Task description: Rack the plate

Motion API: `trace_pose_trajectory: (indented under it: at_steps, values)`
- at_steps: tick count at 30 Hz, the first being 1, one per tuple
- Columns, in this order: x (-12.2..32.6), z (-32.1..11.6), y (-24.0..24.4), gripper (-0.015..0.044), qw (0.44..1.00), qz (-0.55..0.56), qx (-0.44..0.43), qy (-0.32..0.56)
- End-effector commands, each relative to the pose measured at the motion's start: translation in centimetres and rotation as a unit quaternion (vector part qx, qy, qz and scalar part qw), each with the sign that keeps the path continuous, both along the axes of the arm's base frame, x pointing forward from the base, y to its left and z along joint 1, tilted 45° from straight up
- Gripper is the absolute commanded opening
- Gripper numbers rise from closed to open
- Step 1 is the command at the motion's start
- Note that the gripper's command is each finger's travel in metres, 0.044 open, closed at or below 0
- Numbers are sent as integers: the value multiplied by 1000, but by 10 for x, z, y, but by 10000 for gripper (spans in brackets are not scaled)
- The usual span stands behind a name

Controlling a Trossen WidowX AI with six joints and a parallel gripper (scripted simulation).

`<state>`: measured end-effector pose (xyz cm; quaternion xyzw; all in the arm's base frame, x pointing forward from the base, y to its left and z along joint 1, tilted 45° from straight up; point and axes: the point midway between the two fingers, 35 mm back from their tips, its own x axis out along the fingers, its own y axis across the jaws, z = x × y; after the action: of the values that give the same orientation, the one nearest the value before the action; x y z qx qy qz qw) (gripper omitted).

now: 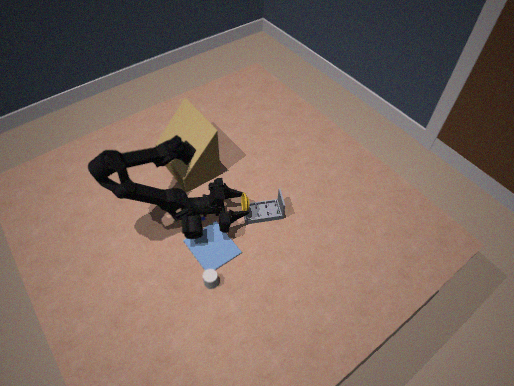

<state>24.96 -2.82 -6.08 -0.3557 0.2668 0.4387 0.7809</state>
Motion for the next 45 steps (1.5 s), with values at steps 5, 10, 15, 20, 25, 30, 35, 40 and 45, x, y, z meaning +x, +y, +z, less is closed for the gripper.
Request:
trace_pose_trajectory:
  at_steps: [5, 10, 15, 20, 25, 30, 35, 40, 45]
  values:
    - [7, -9, 7, 0, 1000, -1, 0, 1]
    - [8, -11, 8, 0, 1000, 0, 0, 0]
    - [13, -16, 13, 0, 1000, 1, 0, -2]
    - [16, -19, 15, 0, 1000, 2, 0, -3]
    - [16, -34, 3, 0, 1000, 4, -1, -5]
    - [15, -30, 4, 0, 1000, 1, -3, -2]
    - [15, -30, 4, 0, 1000, 1, -3, -2]
    - [15, -30, 5, 26, 1000, 1, -3, -2]
    - [15, -30, 5, 158, 1000, 2, -4, -3]
